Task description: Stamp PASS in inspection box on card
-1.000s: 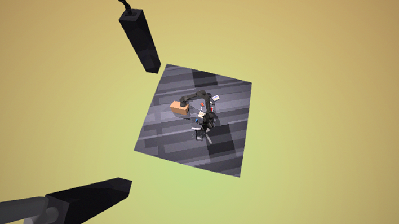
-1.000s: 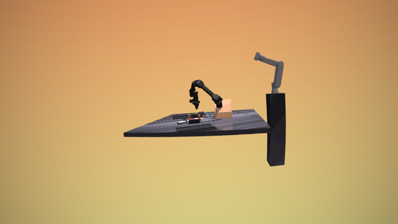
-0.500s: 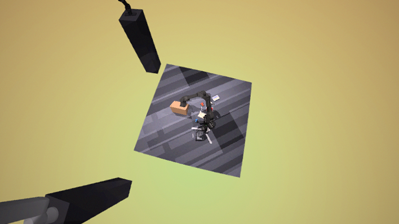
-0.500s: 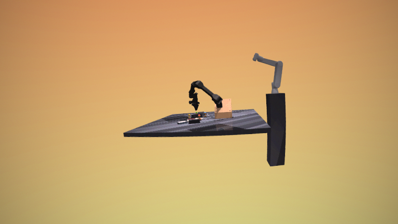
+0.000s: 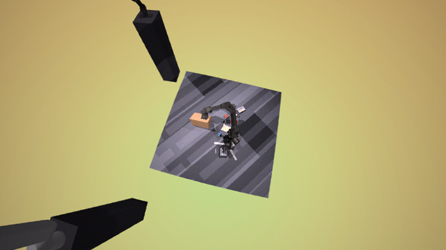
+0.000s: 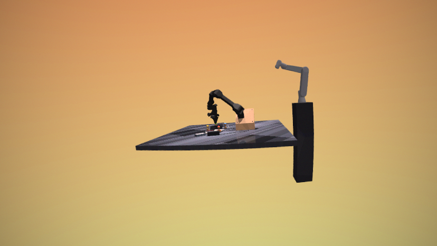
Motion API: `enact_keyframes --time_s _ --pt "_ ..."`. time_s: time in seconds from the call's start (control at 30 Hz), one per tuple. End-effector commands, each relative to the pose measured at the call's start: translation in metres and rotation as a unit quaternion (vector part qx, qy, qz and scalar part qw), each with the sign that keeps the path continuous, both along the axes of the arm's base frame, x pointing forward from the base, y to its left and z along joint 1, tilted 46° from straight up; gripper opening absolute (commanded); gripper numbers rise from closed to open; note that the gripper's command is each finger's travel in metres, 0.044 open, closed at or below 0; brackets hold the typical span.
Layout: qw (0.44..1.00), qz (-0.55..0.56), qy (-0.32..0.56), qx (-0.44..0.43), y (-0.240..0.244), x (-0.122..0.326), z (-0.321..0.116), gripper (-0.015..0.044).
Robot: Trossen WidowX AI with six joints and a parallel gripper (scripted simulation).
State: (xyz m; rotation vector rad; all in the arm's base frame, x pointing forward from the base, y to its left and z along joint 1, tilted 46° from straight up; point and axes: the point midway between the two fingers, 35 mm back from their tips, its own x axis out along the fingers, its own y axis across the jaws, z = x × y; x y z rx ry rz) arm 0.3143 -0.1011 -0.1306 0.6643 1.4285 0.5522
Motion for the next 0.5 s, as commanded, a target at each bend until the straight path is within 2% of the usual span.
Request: enact_keyframes --time_s 0.0,0.47 --pt "1.000 0.000 0.002 0.003 0.007 0.000 -0.005 0.0213" --pt "1.000 0.000 0.002 0.004 0.024 0.001 -0.020 0.0213"
